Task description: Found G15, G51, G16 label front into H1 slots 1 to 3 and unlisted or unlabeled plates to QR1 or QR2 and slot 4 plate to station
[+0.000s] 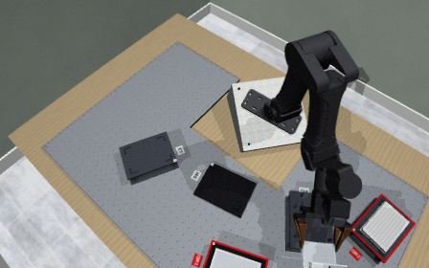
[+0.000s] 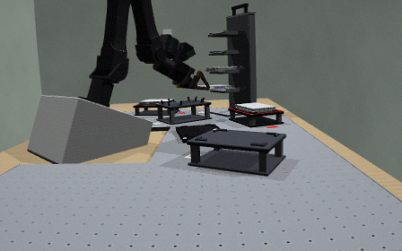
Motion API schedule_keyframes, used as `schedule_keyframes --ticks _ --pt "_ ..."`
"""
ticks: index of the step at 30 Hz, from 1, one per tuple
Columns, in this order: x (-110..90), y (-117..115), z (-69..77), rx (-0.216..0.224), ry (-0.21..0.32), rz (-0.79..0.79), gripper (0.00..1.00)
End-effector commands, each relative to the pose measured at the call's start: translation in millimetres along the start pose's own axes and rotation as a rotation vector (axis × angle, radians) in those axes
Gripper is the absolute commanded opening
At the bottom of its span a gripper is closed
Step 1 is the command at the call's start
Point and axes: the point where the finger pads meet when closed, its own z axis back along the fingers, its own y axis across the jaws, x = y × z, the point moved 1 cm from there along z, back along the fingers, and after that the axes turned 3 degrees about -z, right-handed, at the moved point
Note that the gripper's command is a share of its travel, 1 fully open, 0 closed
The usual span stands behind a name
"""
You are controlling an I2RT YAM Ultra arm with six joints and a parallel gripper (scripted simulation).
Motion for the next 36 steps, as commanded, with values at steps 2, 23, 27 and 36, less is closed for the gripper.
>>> schedule_keyframes --ticks 2,23,27,36 --pt "5 1 -0.1 0.003 -0.017 -0.007 0.86" --pt "5 1 -6.4 0.003 -0.017 -0.007 0.86" --pt "5 1 -8.4 0.003 -0.017 -0.007 0.86" --pt "5 1 -13.7 0.003 -0.017 -0.007 0.86"
